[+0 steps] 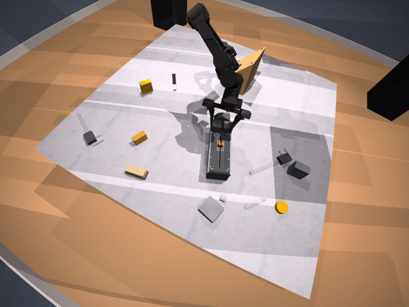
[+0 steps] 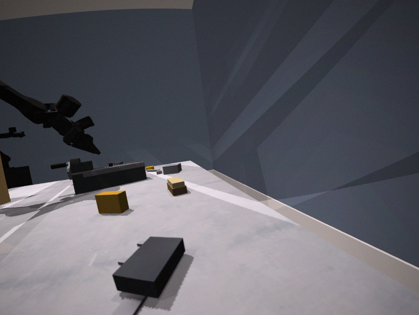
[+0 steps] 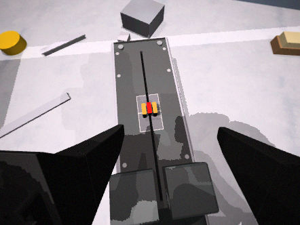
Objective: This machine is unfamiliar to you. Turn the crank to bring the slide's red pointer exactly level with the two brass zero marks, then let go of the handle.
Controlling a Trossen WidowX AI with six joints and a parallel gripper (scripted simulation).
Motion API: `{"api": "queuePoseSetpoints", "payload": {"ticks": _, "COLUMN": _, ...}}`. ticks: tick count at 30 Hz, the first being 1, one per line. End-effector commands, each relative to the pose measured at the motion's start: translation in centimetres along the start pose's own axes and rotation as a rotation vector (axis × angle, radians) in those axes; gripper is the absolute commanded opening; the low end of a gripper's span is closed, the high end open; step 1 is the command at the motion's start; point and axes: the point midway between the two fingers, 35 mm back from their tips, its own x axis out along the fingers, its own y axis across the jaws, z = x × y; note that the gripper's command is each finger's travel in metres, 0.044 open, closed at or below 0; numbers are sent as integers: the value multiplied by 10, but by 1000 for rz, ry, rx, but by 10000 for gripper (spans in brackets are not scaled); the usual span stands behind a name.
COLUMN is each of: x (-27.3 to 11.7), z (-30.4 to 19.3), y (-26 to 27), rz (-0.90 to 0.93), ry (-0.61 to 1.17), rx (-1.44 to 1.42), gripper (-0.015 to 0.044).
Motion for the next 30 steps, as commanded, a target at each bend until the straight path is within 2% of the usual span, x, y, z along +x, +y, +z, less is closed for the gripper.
{"api": "queuePoseSetpoints", "payload": {"ticks": 1, "x": 0, "z": 0, "y": 0, "rz": 0, "ry": 0, "rx": 0, "gripper": 309}}
{"api": "queuePoseSetpoints", "payload": {"ticks": 13, "x": 0, "z": 0, "y": 0, "rz": 0, "ry": 0, "rx": 0, "gripper": 0}}
{"api": "queuePoseSetpoints", "payload": {"ticks": 30, "x": 0, "z": 0, "y": 0, "rz": 0, "ry": 0, "rx": 0, "gripper": 0}}
